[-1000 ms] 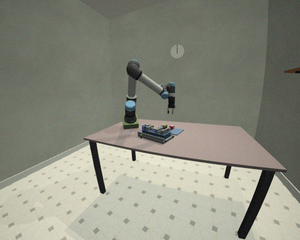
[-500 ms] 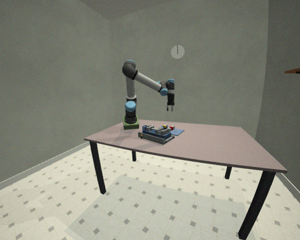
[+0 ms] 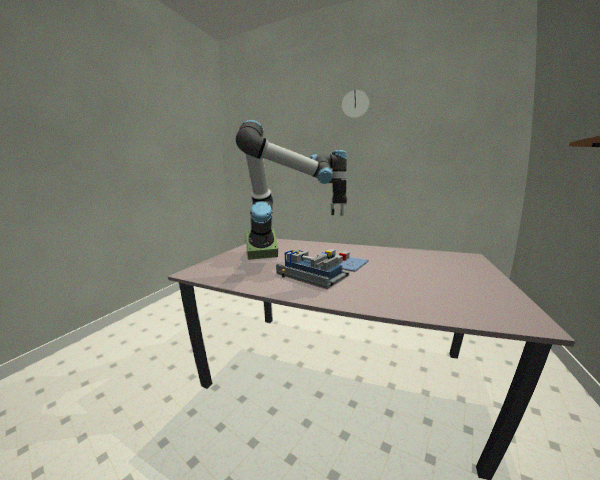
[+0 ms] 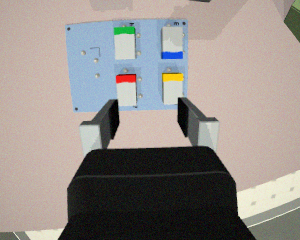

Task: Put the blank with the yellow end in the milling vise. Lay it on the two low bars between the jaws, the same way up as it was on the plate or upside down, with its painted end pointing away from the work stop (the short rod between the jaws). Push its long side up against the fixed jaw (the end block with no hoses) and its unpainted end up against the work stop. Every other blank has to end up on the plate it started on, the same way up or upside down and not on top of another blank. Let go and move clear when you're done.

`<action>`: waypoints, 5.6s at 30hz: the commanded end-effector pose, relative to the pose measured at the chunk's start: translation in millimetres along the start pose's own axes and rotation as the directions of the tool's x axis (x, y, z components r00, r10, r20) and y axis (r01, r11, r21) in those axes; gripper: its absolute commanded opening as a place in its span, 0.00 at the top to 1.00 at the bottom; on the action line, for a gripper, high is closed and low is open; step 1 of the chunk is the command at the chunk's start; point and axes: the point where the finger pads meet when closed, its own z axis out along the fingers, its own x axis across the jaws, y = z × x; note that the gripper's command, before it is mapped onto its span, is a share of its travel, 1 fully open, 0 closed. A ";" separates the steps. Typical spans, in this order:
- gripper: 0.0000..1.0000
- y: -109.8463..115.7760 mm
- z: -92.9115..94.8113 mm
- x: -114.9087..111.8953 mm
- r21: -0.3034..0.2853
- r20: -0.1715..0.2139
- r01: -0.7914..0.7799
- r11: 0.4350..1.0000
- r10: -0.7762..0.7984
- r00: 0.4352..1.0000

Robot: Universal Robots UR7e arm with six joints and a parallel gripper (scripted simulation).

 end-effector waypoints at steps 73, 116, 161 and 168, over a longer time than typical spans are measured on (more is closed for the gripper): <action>0.00 -29.8 -49.7 2.2 0.000 0.000 0.000 1.000 0.000 1.000; 0.00 -28.5 -47.5 2.1 0.000 0.000 0.000 1.000 0.000 1.000; 0.00 -28.5 -47.5 2.1 -0.001 0.000 0.005 1.000 -0.005 1.000; 0.00 -28.5 -47.5 2.1 -0.001 0.000 0.005 1.000 -0.005 1.000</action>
